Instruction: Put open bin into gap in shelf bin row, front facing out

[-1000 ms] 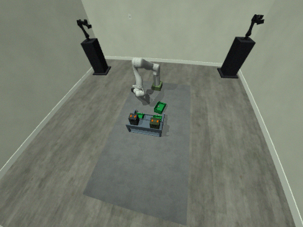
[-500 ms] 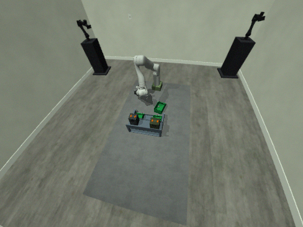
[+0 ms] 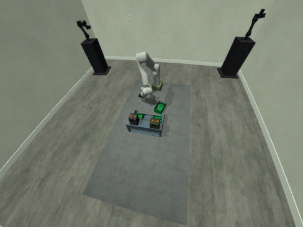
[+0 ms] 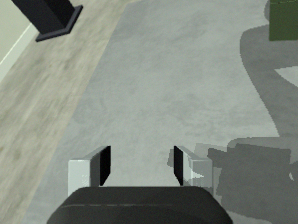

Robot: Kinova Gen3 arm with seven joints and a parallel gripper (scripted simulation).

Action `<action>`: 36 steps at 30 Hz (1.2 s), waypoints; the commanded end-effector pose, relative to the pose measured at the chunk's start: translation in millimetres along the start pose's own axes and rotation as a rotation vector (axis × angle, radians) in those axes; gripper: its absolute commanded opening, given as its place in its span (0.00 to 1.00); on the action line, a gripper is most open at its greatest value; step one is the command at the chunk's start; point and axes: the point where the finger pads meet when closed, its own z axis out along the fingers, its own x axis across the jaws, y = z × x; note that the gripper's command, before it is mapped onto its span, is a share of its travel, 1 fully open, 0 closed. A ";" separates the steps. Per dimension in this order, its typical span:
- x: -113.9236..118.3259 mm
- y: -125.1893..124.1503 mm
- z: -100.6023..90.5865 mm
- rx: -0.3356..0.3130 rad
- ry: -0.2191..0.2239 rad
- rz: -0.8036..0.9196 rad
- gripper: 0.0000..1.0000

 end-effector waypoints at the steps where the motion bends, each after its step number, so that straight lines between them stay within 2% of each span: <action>1: 4.6 5.2 -8.6 -0.027 0.002 0.011 1.00; 7: 35.3 23.6 -31.2 -0.109 0.050 0.072 1.00; 13: 35.3 23.6 -31.2 -0.109 0.050 0.072 1.00; 36: 61.3 37.0 -51.5 -0.172 0.095 0.119 1.00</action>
